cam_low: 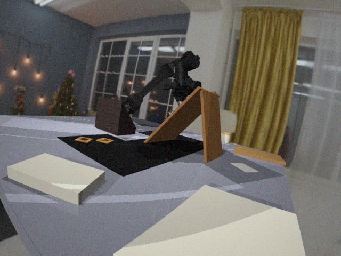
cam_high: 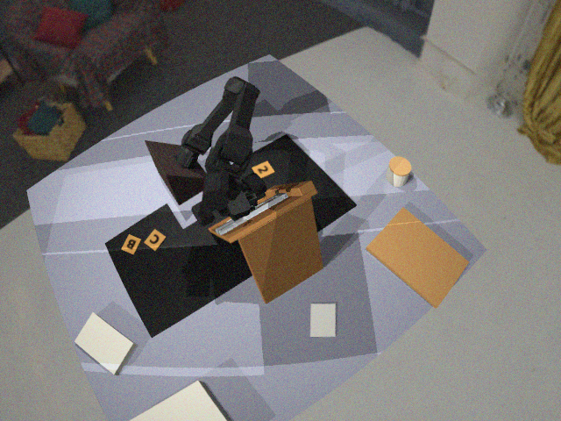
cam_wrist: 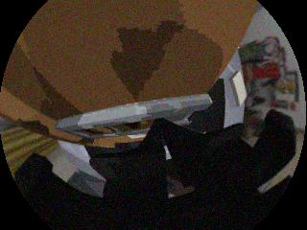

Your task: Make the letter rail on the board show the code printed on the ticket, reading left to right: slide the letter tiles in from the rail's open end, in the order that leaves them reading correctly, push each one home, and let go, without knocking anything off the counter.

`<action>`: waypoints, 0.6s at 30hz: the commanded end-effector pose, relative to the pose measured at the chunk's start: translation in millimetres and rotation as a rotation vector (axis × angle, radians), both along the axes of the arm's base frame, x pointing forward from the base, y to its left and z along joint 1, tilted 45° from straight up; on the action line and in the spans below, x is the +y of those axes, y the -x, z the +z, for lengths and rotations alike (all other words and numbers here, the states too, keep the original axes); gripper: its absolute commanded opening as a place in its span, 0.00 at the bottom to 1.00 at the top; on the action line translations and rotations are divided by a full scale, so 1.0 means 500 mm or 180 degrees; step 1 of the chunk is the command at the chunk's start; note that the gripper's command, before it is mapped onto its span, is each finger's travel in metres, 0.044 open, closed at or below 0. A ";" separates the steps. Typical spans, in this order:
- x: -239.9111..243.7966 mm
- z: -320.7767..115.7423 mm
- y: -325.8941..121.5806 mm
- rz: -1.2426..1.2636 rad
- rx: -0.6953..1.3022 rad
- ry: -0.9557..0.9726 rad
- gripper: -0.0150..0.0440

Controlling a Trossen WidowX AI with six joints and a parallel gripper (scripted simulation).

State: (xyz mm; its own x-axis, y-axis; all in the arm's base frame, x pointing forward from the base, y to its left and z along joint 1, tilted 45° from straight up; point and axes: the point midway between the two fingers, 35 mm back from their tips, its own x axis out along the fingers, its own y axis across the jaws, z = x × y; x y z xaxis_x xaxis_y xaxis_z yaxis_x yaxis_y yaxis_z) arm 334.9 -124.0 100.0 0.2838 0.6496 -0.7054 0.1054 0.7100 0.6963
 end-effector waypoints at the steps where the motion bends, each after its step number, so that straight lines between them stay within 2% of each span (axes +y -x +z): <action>1: 0.003 0.007 0.000 -0.0014 -0.0002 -0.0010 0.25; 18: 0.010 0.016 -0.001 -0.0014 -0.0002 -0.0011 0.25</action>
State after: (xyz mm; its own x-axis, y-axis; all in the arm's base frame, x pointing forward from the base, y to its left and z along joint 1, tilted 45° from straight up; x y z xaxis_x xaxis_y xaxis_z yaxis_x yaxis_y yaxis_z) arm 335.5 -120.3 104.6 0.2835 0.6499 -0.7052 0.1059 0.7097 0.6965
